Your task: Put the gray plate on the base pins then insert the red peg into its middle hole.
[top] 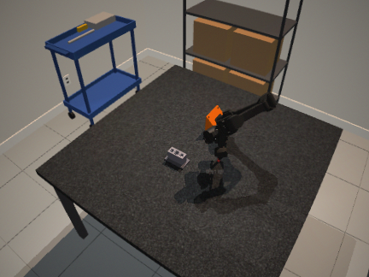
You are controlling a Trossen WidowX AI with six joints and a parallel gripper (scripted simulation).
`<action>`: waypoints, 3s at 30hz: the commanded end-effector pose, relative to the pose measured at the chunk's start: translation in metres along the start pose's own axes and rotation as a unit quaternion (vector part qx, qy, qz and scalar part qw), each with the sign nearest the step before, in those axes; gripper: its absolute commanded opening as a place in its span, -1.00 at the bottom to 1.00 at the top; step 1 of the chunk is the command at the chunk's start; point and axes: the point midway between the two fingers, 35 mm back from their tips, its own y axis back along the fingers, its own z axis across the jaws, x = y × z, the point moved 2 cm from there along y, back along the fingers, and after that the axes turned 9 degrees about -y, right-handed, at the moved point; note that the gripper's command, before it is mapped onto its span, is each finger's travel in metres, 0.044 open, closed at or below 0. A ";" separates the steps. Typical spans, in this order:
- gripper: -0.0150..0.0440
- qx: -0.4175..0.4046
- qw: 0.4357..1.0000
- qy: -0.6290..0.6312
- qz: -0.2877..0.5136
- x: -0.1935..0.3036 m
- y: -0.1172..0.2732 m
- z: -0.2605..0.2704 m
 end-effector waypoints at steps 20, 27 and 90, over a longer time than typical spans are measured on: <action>0.29 -0.002 1.000 -0.003 0.005 0.002 -0.022 -0.001; -0.33 -0.002 1.000 -0.003 0.005 0.002 -0.022 -0.001; -0.49 -0.009 1.000 -0.022 -0.007 -0.057 0.060 0.030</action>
